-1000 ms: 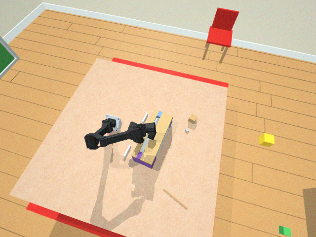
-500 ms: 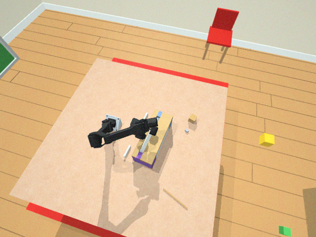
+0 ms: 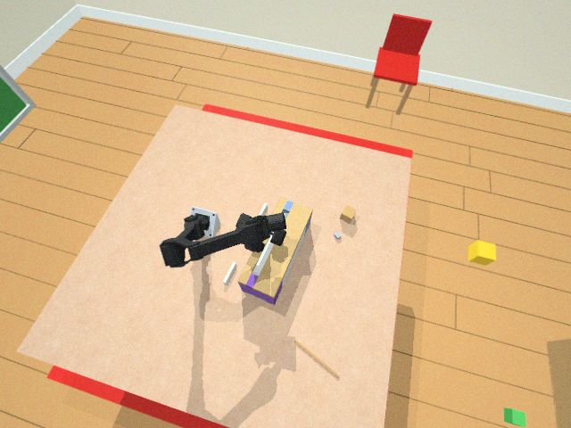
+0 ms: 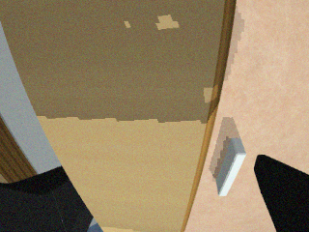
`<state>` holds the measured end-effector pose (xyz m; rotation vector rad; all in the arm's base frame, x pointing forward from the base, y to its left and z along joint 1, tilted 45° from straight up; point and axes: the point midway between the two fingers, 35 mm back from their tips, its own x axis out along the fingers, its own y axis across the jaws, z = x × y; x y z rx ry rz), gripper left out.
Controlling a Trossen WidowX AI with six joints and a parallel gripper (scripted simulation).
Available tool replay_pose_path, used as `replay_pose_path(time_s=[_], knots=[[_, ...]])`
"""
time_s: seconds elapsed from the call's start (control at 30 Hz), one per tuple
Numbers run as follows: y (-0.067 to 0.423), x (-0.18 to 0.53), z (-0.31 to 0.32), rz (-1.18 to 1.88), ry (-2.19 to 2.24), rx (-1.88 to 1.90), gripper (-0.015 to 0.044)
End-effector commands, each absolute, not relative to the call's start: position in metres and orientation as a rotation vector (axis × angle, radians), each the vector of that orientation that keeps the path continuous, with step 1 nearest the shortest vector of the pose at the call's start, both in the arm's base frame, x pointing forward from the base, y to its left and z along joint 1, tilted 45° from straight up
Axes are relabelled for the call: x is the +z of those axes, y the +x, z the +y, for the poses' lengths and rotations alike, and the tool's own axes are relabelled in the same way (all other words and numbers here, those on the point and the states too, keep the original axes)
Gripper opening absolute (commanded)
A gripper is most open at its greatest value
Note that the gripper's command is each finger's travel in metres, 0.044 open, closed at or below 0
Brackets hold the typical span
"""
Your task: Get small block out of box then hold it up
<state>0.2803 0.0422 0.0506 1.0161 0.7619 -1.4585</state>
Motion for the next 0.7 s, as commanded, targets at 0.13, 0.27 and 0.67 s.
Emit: replay_pose_path(time_s=[0.13,0.27,0.67], knots=[[0.282,0.049,0.046,0.763,1.015,-1.451,0.04],[0.282,0.046,0.049,0.763,1.015,-1.451,0.04],[0.284,0.038,0.058,0.763,1.016,-1.451,0.04]])
